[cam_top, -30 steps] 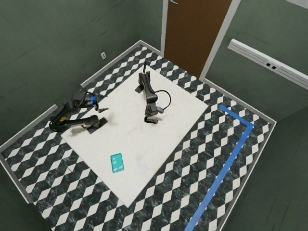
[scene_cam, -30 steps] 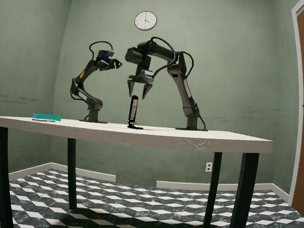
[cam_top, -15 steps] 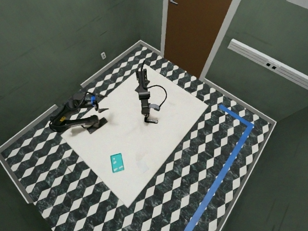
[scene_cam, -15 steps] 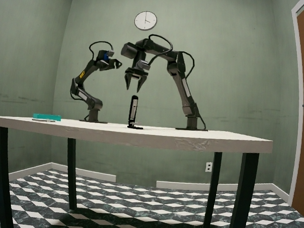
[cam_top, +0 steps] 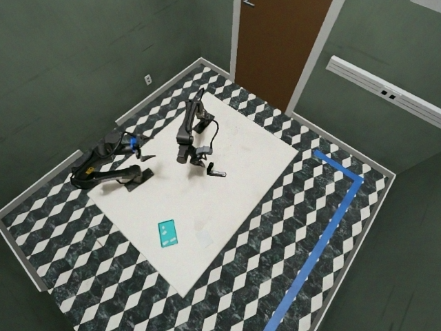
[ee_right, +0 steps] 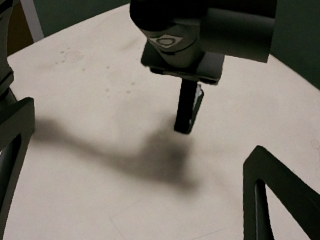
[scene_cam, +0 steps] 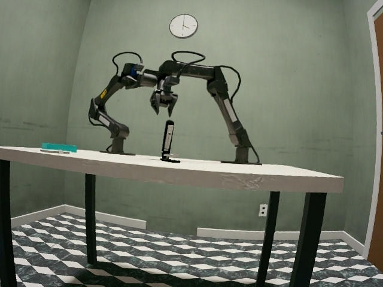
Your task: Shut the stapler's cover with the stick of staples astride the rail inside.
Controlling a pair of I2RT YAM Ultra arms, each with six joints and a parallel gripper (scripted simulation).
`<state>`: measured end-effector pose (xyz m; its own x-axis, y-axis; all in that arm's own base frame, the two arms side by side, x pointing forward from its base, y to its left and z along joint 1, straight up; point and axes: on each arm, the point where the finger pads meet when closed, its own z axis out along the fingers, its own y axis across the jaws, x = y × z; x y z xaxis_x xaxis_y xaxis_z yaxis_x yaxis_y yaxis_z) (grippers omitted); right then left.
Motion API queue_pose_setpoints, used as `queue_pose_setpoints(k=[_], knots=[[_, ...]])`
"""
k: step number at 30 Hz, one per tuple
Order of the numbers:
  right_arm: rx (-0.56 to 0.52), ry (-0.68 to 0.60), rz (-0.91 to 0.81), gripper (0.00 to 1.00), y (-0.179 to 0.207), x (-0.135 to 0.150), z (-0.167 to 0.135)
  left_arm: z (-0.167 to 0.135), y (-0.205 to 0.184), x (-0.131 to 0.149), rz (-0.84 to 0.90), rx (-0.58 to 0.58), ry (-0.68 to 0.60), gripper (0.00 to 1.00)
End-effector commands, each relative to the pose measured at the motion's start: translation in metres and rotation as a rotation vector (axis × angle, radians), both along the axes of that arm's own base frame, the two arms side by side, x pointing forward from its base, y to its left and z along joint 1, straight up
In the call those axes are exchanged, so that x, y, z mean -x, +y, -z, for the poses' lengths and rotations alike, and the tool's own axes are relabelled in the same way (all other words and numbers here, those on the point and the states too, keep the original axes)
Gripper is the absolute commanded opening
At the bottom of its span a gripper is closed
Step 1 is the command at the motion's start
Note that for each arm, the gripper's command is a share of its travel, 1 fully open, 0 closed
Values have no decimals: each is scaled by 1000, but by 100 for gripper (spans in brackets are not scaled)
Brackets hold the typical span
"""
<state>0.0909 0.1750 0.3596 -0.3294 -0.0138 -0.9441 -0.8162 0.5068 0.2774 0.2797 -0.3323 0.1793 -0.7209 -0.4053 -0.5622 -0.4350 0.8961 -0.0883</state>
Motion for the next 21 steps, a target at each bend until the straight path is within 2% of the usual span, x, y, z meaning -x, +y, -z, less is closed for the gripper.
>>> queue_pose_setpoints(k=[1, 6, 10, 20, 21], knots=[[1, -1, -2, 100, -3, 2, -3, 5, 12, 6, -66, -127, -137, 50], [1, -1, -2, 100, -3, 2, -3, 13, 10, 14, -55, -179, -178, 50], [1, -1, -2, 100, -3, 2, -3, 19, 7, 16, -45, -177, -160, 50], [1, -1, -2, 100, -3, 2, -3, 15, 7, 16, -46, -168, -163, 50], [1, -1, -2, 100, -3, 2, -3, 11, 17, 13, -50, -185, -166, 50]])
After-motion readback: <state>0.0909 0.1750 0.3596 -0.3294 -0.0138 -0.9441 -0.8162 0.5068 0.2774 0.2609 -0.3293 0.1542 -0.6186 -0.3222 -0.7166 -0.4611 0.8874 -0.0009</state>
